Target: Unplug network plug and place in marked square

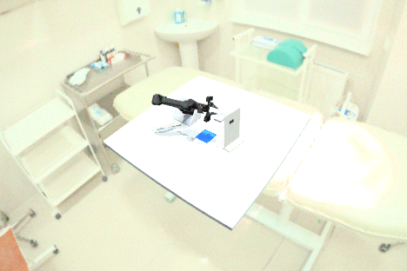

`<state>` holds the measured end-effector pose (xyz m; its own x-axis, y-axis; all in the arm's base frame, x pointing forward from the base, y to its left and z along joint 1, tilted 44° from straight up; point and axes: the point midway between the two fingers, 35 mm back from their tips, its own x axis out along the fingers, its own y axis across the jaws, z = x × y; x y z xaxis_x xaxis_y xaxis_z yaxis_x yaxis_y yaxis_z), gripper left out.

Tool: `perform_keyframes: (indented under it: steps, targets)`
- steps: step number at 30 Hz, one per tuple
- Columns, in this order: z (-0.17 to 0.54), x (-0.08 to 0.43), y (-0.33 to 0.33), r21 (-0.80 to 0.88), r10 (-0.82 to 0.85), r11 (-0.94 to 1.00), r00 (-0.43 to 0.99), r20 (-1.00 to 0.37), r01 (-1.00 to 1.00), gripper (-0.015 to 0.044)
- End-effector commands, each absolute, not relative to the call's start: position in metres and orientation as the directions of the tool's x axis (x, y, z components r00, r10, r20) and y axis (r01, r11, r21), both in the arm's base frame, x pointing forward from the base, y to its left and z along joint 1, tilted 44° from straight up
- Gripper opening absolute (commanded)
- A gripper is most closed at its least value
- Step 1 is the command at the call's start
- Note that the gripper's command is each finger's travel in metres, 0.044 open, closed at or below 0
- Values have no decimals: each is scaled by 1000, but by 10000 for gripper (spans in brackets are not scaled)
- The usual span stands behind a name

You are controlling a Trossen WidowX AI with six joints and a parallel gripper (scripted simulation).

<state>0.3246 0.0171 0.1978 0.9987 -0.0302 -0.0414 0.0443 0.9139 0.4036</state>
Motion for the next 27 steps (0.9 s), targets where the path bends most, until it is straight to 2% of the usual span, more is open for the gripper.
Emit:
perform_keyframes:
  steps: [1,15,27]
  targets:
    - [179,319,19,465,-41,883,998,-52,60,156]
    - [123,285,20,653,-73,749,993,-90,114,156]
    - [129,315,13,690,-72,717,995,-76,104,156]
